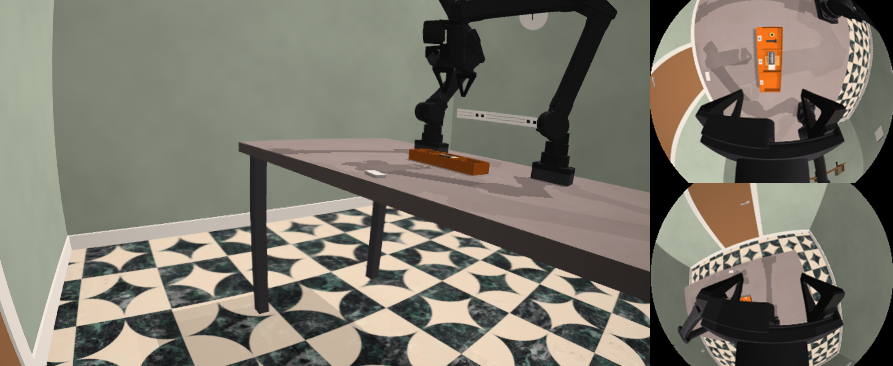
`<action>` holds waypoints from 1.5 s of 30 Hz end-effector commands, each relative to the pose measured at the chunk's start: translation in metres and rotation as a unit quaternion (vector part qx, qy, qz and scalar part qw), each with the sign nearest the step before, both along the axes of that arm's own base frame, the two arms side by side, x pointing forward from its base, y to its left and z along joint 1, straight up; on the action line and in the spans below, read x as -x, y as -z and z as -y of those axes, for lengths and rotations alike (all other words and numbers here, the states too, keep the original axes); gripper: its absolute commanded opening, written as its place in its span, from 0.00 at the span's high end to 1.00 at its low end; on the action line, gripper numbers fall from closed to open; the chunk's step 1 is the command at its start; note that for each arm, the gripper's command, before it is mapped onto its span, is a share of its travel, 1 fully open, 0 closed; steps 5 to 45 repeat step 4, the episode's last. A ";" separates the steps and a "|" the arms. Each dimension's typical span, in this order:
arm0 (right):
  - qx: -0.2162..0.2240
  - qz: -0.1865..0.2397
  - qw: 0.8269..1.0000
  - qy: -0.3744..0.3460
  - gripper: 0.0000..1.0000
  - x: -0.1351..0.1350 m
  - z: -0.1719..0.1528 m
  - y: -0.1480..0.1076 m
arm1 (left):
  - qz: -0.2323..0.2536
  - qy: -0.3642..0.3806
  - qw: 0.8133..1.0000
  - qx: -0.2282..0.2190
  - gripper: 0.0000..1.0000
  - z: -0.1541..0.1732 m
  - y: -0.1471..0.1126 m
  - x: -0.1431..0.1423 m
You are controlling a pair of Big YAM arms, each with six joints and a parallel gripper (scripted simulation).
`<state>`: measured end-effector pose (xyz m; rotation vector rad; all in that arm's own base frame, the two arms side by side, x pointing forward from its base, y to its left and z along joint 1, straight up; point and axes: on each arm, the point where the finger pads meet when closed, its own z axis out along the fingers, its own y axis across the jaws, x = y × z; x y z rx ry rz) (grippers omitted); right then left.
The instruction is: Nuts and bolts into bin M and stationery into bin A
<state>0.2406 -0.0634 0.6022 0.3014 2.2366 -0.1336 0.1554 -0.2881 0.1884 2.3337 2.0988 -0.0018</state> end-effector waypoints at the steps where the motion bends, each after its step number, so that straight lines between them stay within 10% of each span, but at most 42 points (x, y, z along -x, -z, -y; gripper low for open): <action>1: 0.003 -0.001 1.000 -0.001 0.00 0.006 0.000 -0.001 | 0.008 0.000 1.000 0.014 0.00 0.009 -0.011 -0.004; 45: 0.003 -0.001 1.000 -0.001 0.00 0.006 0.000 -0.001 | 0.008 0.000 1.000 0.014 0.00 0.009 -0.011 -0.004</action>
